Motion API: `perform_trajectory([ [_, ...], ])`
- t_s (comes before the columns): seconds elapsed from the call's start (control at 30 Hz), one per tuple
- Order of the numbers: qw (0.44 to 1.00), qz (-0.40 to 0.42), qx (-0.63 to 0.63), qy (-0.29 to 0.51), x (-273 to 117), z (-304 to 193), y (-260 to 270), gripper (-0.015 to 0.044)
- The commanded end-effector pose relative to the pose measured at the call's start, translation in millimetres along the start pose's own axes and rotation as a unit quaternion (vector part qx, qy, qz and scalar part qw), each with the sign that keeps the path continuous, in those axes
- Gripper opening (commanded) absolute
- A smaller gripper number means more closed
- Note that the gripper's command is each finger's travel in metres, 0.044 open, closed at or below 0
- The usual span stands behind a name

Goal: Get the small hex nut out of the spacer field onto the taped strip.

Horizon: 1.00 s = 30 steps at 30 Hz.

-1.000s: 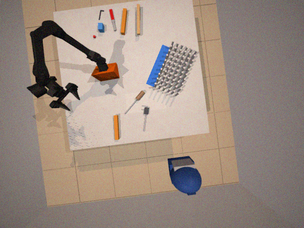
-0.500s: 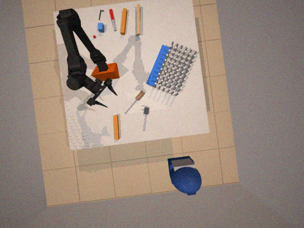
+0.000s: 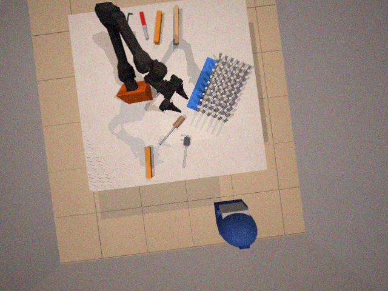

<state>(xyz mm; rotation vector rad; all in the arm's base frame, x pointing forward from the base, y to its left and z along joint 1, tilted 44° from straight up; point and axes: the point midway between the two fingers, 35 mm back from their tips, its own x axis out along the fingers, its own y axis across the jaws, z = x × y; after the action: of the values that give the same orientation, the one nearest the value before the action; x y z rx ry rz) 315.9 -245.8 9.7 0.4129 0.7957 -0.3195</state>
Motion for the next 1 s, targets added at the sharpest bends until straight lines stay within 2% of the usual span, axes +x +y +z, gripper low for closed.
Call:
perform_trajectory([
  [0.0,0.999,0.019,-0.030,-0.014,11,2,64,0.0440],
  [0.2,0.994,0.070,-0.069,-0.049,12,-7,169,0.0440],
  [0.4,0.984,0.134,-0.087,-0.081,-7,-30,257,0.0440],
  [0.97,0.983,0.136,-0.088,-0.081,-8,-31,260,0.0440],
])
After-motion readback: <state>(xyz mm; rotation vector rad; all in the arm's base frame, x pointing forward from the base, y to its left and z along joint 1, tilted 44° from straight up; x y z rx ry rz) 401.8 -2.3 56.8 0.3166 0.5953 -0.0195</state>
